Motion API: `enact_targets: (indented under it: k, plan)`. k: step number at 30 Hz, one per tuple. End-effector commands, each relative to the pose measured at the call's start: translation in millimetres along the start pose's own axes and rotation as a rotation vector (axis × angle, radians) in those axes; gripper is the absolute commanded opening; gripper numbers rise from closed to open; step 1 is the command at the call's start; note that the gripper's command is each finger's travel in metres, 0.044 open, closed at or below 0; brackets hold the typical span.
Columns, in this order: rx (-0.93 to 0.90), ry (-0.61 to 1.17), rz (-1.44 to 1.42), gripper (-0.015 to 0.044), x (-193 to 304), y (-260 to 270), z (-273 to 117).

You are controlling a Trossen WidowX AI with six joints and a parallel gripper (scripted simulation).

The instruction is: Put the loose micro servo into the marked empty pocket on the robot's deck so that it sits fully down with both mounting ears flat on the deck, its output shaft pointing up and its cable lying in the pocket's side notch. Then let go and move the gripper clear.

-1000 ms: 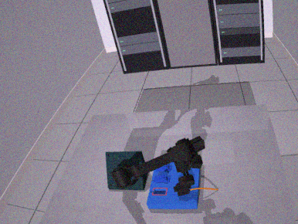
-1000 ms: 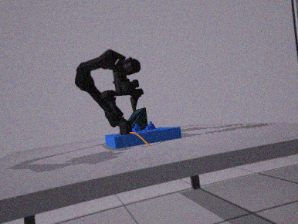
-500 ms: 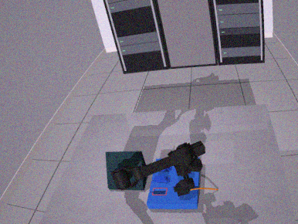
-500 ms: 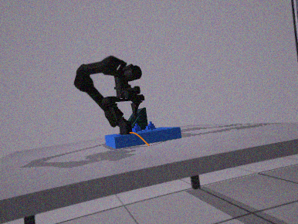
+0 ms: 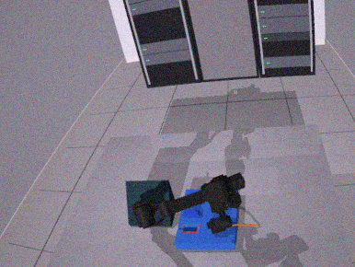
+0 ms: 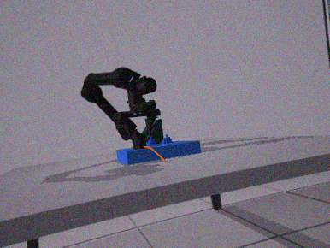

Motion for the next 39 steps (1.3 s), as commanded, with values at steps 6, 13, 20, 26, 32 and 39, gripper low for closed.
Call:
enact_targets:
  k: [6,13,20,26,32,39]
  plan:
    - [0.004,0.002,-0.003,0.023,1,0,2]
    - [0.004,0.002,-0.003,0.0105,1,0,2]
    - [0.003,0.001,-0.003,0.0,0,0,-4]
    - [0.003,0.002,-0.004,0.0,3,0,-27]
    - [0.003,0.002,-0.004,0.0,3,-1,-27]
    - [0.003,0.002,-0.005,0.0,15,7,-27]
Point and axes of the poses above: the point midway between the two fingers, 35 mm back from their tips, its own z axis out along the fingers, its own y axis across the jaws, x = y × z, the point moved 4 cm from there along -z, back along the fingers, and after that the axes turned 13 degrees about -z, right-handed, at the moved point
